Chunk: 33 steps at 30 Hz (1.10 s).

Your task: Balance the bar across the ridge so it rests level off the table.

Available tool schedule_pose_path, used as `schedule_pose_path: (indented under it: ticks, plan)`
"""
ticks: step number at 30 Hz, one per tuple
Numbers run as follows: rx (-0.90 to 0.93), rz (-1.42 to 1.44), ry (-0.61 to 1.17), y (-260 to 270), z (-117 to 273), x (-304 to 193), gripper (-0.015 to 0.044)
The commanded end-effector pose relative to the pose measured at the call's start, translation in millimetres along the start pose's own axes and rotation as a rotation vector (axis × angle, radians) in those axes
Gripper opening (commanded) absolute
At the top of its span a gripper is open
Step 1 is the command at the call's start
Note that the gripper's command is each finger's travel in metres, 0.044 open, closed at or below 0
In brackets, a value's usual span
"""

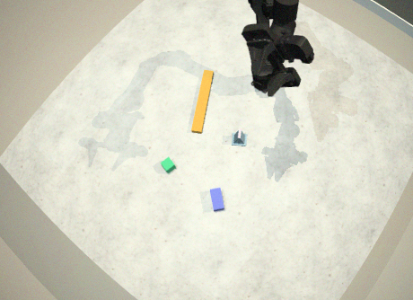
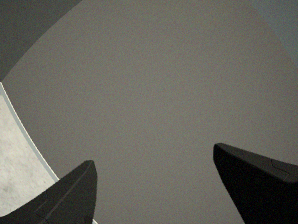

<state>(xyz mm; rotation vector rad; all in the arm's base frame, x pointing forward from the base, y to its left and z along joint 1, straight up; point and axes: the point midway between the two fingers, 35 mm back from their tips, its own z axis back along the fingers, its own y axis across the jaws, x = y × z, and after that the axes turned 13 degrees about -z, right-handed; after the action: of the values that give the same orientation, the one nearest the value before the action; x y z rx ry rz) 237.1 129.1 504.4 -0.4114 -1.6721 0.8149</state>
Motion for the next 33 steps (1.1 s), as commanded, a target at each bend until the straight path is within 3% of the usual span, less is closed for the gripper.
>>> schedule_pose_path:
  ticks: [1, 18, 33]
  plan:
    - [0.025, 0.024, 0.057, 9, -10, -16, 0.0315]
    - [0.108, 0.081, 0.348, 32, -44, -110, 0.0315]
    - [0.22, 0.056, 0.662, 48, -44, -211, 0.0315]
